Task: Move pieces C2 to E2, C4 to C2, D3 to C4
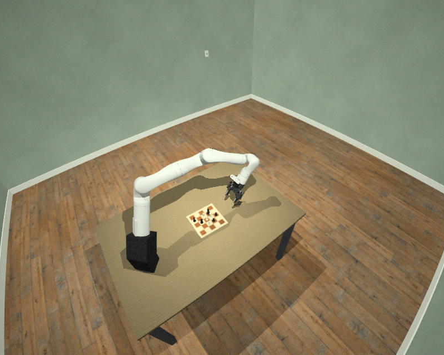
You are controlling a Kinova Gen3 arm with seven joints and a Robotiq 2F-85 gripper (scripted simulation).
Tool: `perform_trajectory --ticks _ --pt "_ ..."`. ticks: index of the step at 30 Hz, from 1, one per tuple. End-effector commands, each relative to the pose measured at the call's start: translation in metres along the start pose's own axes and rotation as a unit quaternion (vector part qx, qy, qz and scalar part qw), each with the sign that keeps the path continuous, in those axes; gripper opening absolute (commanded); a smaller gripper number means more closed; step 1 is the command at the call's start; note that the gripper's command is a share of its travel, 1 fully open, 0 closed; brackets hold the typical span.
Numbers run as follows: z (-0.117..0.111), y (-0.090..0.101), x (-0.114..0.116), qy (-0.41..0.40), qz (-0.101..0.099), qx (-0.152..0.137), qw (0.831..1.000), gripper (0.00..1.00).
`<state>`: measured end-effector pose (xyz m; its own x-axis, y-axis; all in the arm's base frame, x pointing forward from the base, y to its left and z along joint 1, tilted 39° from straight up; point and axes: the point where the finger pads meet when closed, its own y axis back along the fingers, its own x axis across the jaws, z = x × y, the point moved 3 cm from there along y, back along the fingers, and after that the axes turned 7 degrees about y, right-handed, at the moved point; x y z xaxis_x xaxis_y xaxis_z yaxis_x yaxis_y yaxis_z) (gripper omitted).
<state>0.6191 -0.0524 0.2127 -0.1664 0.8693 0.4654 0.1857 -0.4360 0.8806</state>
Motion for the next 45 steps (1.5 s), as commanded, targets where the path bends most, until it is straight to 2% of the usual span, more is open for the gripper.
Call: perform_trajectory --ticks 1,8,23,30,36,38,45 --pt "-0.011 0.026 0.002 -0.001 -0.004 -0.011 1.0 1.0" --pt "-0.017 0.035 0.002 -0.001 -0.004 -0.011 1.0 1.0" --pt "-0.017 0.031 0.002 0.0 0.007 -0.018 1.0 1.0" --pt "-0.019 0.028 0.001 0.0 0.033 -0.044 0.999 1.0" --pt "-0.023 0.023 0.0 -0.005 0.065 -0.082 0.994 1.0" --pt "-0.023 0.023 0.0 -0.005 0.065 -0.082 0.994 1.0" --pt "-0.034 0.015 -0.001 -0.025 0.103 -0.145 0.984 1.0"
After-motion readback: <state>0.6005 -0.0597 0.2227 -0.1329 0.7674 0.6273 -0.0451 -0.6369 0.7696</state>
